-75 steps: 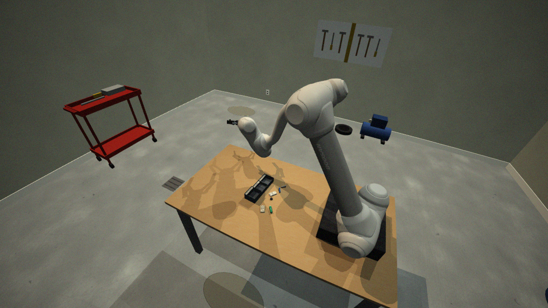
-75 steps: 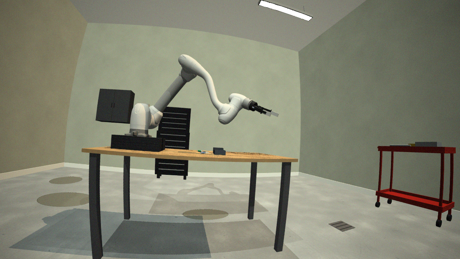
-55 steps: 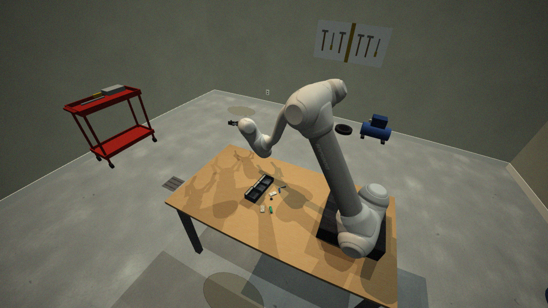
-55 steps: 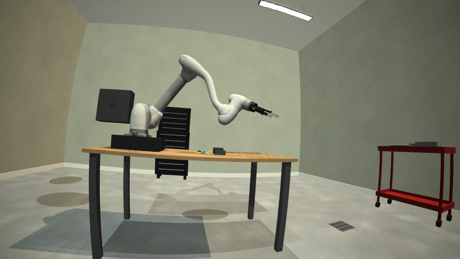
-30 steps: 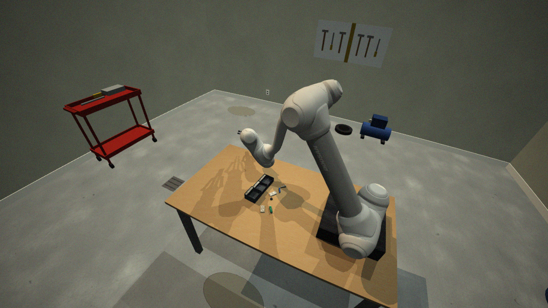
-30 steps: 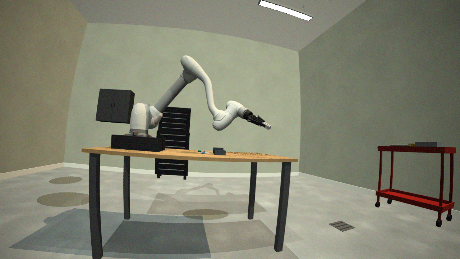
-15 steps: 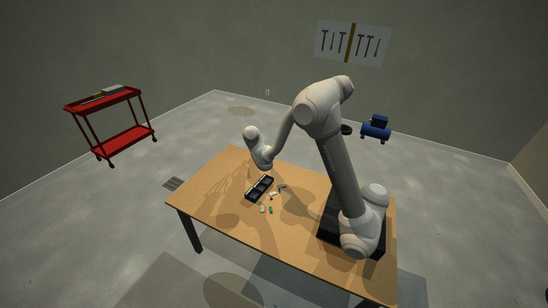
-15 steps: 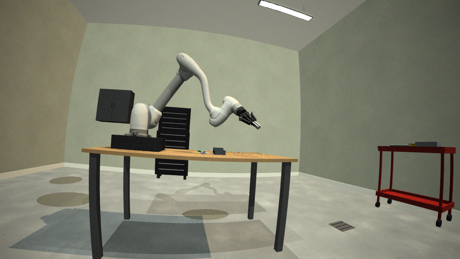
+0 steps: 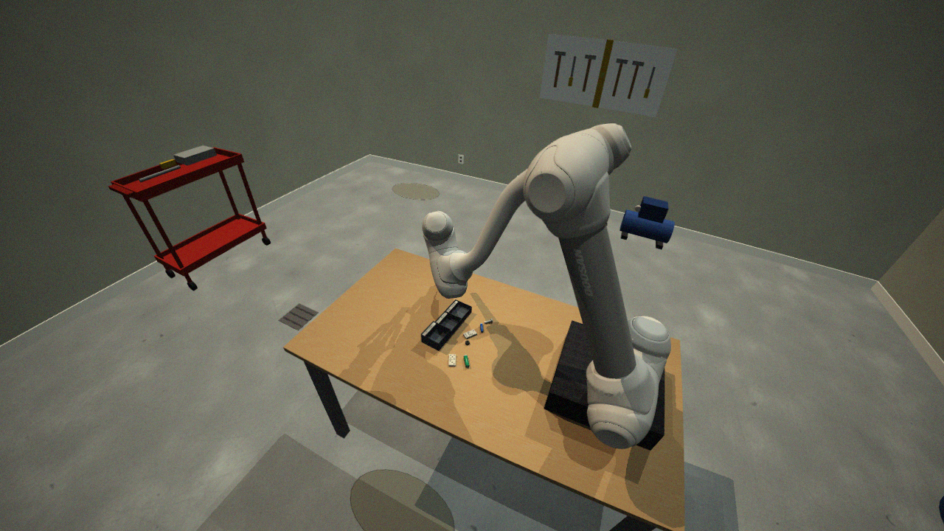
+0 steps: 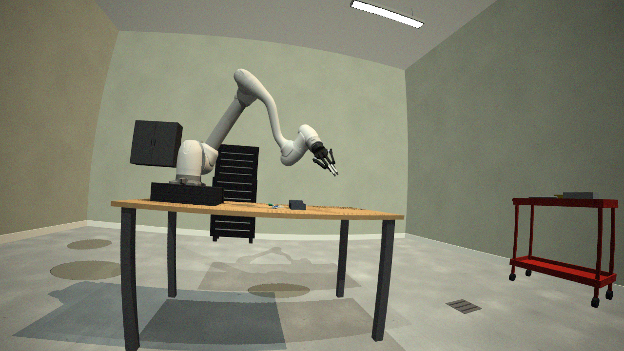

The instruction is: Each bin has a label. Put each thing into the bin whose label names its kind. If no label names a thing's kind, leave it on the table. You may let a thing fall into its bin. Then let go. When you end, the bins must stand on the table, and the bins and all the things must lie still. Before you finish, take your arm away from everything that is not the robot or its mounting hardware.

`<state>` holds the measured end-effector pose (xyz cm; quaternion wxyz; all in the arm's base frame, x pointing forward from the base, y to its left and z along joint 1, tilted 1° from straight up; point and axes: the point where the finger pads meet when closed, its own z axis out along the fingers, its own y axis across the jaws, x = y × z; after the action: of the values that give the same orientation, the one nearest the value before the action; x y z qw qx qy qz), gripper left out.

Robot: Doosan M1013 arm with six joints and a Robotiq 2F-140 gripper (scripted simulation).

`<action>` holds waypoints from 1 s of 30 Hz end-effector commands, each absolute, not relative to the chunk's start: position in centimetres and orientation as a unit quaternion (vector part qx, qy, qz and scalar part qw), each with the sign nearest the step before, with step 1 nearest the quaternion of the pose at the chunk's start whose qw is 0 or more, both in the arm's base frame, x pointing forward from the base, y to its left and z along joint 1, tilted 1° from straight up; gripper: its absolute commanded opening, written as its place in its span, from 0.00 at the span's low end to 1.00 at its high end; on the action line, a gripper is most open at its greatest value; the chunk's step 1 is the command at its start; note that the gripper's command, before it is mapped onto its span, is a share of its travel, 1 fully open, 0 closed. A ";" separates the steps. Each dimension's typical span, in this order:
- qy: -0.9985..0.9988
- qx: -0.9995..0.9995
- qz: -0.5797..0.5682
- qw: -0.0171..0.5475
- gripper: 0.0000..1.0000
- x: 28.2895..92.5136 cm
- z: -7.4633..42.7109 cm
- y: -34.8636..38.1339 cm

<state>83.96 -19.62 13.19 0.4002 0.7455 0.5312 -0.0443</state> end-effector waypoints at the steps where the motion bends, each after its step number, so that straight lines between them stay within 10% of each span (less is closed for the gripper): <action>1: 0.496 0.783 -0.033 0.375 0.05 81.9 13.0 -18.7; 30: 0.314 0.919 0.002 0.237 0.05 70.0 11.6 -10.6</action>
<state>71.52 -11.90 11.75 0.2583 0.9045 0.3392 -0.0008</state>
